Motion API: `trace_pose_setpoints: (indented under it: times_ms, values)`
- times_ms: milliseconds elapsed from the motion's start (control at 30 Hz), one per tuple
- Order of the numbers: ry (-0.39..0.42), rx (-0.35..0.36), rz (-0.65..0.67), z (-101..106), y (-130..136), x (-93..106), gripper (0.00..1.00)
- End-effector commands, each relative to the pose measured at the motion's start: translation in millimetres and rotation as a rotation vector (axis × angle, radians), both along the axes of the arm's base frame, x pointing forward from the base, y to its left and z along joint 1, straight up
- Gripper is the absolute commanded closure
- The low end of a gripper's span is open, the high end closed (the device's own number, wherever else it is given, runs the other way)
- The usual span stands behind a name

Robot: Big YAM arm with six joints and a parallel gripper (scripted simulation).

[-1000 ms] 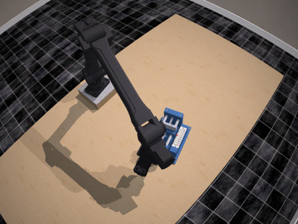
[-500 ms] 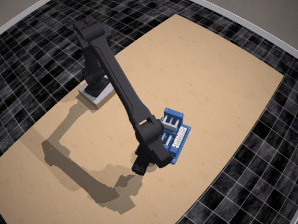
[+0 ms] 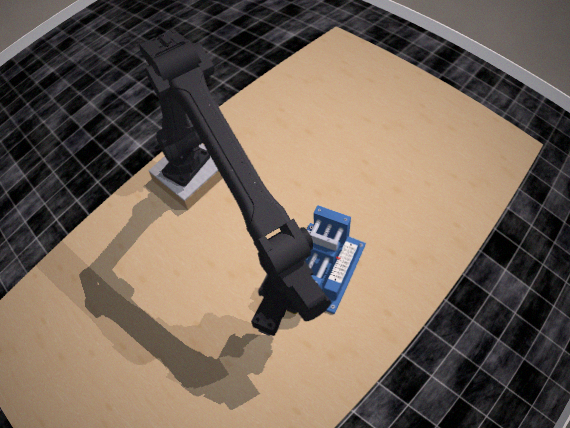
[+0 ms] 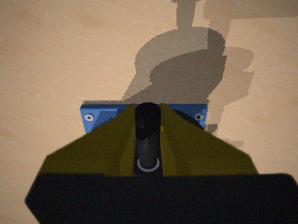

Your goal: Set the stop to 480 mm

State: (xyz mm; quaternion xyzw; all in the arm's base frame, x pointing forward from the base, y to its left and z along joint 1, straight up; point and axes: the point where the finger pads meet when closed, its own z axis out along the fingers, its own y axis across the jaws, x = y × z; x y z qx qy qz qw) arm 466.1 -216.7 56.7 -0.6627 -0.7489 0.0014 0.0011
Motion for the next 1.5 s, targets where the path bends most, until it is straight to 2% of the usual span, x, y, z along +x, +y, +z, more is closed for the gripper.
trace_pose_setpoints:
  times_ms: [0, 200, 400, 600, 767, 1033, 1100, 1467]
  values:
    - [-0.043, -0.019, 0.005, 14, -1, 8.1, 0.94]
    - [-0.05, -0.023, 0.005, 18, -2, 7.0, 0.94]
    - [-0.029, -0.015, 0.001, 22, -8, -17.4, 0.94]
    - [-0.028, -0.016, 0.001, 24, -9, -28.7, 0.94]
    - [-0.027, -0.016, 0.001, 24, -9, -30.7, 0.94]
    - [-0.045, -0.026, 0.001, 13, -12, -31.4, 0.94]
    - [-0.026, -0.018, 0.001, 9, -11, -38.2, 0.94]
    - [-0.018, -0.014, 0.001, -6, -11, -40.4, 0.94]
